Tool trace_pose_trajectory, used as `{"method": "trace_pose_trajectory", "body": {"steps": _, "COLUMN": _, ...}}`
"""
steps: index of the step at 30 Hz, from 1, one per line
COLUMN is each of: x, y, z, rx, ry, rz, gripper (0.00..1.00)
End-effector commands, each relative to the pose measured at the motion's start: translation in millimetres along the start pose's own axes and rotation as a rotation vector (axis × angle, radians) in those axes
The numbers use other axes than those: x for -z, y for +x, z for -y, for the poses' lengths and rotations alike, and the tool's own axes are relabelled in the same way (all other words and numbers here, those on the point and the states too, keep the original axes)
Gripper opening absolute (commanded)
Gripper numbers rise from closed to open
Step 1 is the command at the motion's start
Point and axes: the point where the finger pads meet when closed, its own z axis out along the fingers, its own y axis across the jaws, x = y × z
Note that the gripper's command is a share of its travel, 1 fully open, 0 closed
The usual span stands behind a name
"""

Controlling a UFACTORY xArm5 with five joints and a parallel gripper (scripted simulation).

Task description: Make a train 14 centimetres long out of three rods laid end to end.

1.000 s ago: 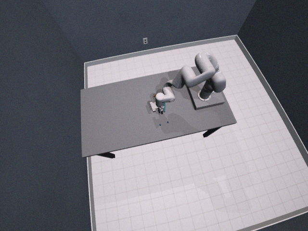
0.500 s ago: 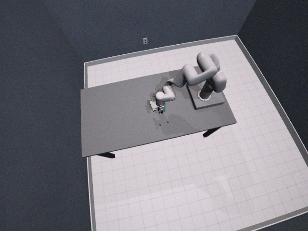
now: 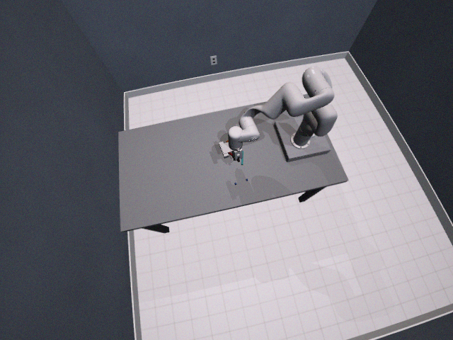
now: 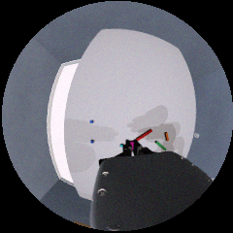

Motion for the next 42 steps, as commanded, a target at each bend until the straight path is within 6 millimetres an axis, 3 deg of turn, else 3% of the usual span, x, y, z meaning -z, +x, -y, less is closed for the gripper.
{"method": "trace_pose_trajectory", "body": {"steps": 1, "x": 3, "y": 1, "z": 0, "rx": 0.000, "ry": 0.000, "rz": -0.001, "gripper": 0.04}}
{"method": "trace_pose_trajectory", "body": {"steps": 9, "x": 4, "y": -2, "z": 1, "rx": 0.018, "ry": 0.000, "rz": -0.001, "gripper": 0.04}}
{"method": "trace_pose_trajectory", "body": {"steps": 12, "x": 5, "y": -25, "z": 11, "rx": 0.185, "ry": 0.000, "rz": -0.001, "gripper": 0.04}}
{"method": "trace_pose_trajectory", "body": {"steps": 15, "x": 5, "y": -28, "z": 13, "rx": 0.206, "ry": 0.000, "rz": -0.001, "gripper": 0.04}}
{"method": "trace_pose_trajectory", "body": {"steps": 16, "x": 5, "y": -41, "z": 18, "rx": 0.295, "ry": -0.001, "rz": 0.000, "gripper": 0.04}}
{"method": "trace_pose_trajectory", "body": {"steps": 26, "x": 3, "y": -91, "z": 34, "rx": 0.638, "ry": -0.001, "rz": 0.001, "gripper": 0.04}}
{"method": "trace_pose_trajectory", "body": {"steps": 42, "x": 2, "y": -92, "z": 34, "rx": 0.645, "ry": -0.001, "rz": 0.001, "gripper": 0.04}}
